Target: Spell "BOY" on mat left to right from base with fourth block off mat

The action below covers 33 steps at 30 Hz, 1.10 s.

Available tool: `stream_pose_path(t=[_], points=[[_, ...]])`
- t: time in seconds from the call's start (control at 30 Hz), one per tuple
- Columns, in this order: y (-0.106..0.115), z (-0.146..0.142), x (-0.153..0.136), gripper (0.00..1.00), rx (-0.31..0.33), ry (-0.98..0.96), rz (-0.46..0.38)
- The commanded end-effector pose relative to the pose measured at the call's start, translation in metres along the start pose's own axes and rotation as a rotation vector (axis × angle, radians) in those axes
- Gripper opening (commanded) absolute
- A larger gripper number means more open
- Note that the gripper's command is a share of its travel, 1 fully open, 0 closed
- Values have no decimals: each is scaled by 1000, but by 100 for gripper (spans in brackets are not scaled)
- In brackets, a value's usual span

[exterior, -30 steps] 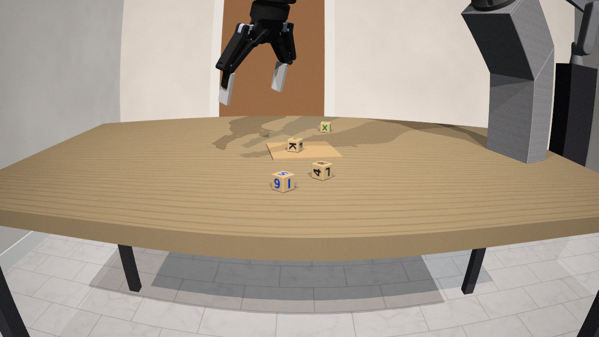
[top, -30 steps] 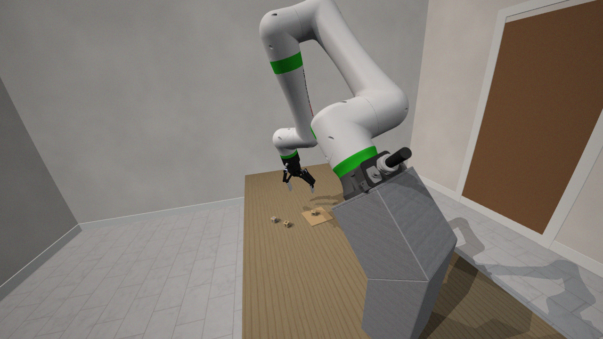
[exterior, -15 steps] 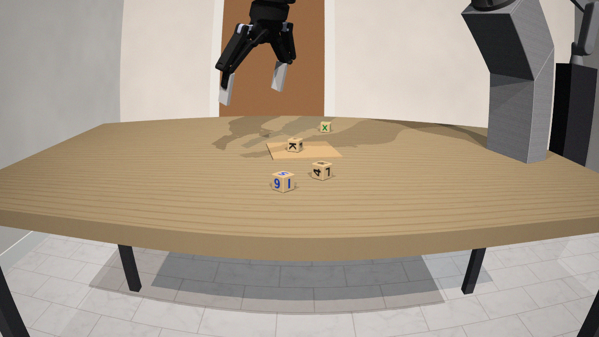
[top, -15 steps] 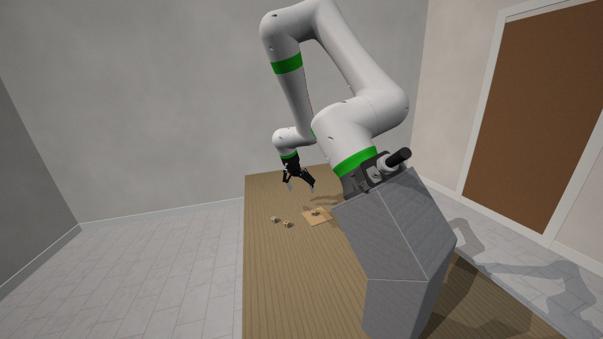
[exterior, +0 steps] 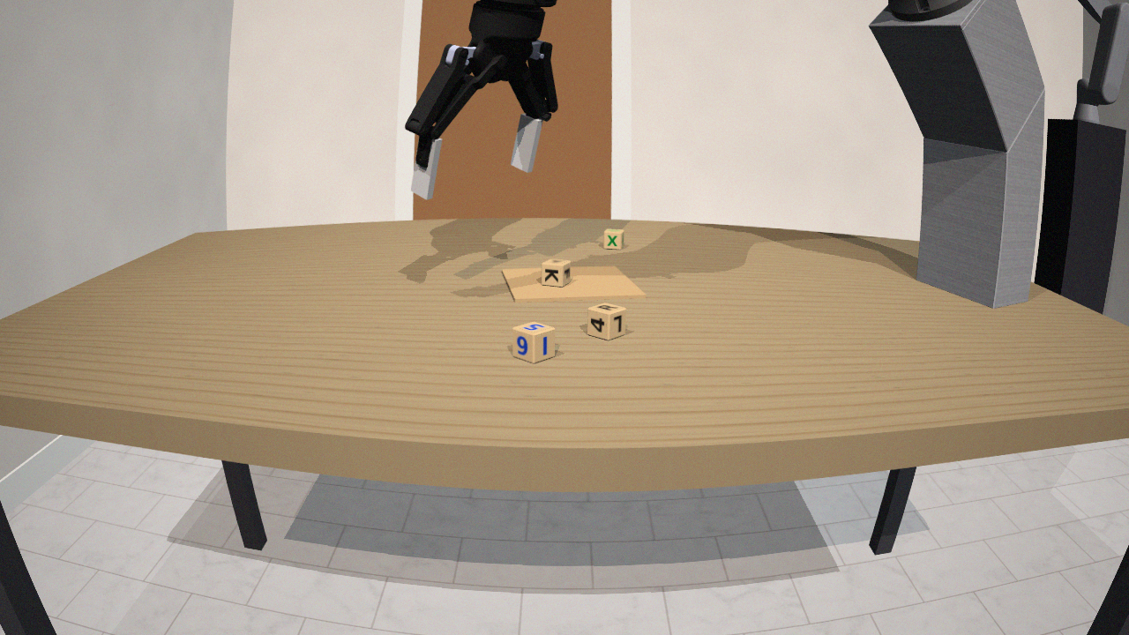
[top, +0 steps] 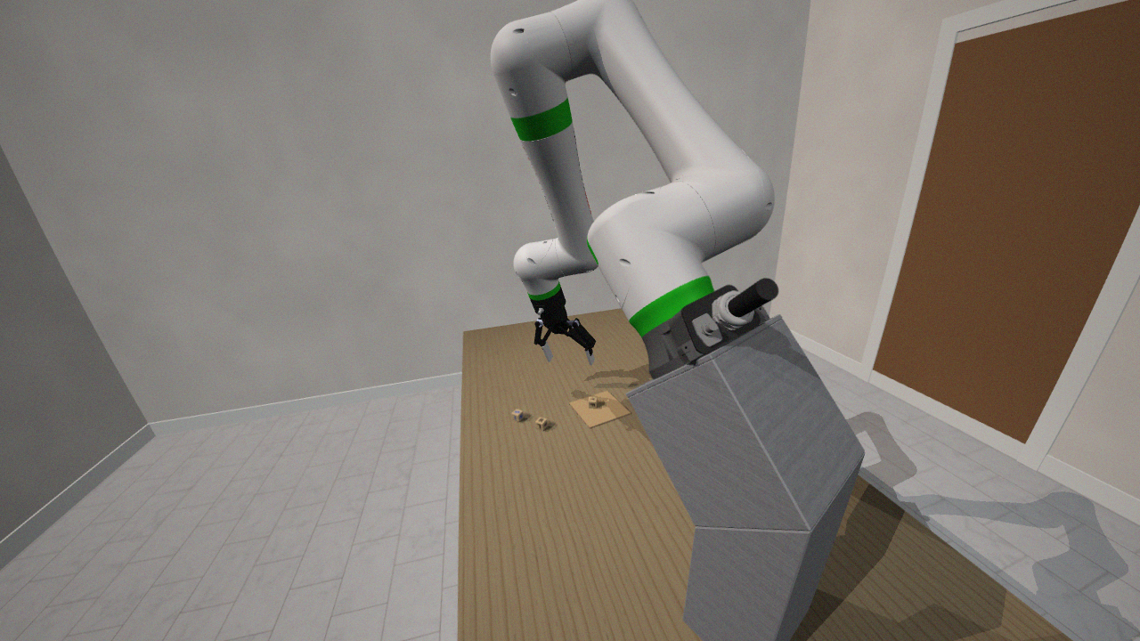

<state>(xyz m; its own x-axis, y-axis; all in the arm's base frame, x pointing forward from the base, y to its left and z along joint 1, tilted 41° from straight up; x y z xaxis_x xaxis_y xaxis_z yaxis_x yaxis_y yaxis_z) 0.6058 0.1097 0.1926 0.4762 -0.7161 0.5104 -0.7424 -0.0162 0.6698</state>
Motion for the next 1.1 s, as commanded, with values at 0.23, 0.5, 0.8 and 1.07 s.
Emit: stream_pose_path(t=[0.23,0.5,0.8,1.07], points=[[-7,-21,9,100,-16,28,-8],[-7,-21,9,100,-16,28,-8],[-7,-21,9,100,-16,28,-8],[-13,-44,19,100,-33,58,-18]])
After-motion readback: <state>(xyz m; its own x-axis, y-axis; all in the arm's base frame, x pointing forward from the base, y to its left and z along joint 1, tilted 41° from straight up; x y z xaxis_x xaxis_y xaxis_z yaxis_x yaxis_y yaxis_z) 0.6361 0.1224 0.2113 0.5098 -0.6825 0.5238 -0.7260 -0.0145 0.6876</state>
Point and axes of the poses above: the point where the finger pads meet when closed, its own y axis back along the fingers, its own z axis across the jaws, x = y × z, the point moved 5 cm from there along y, back along the fingers, and after that the axes turned 3 degrees about -y, right-handed, at the moved point
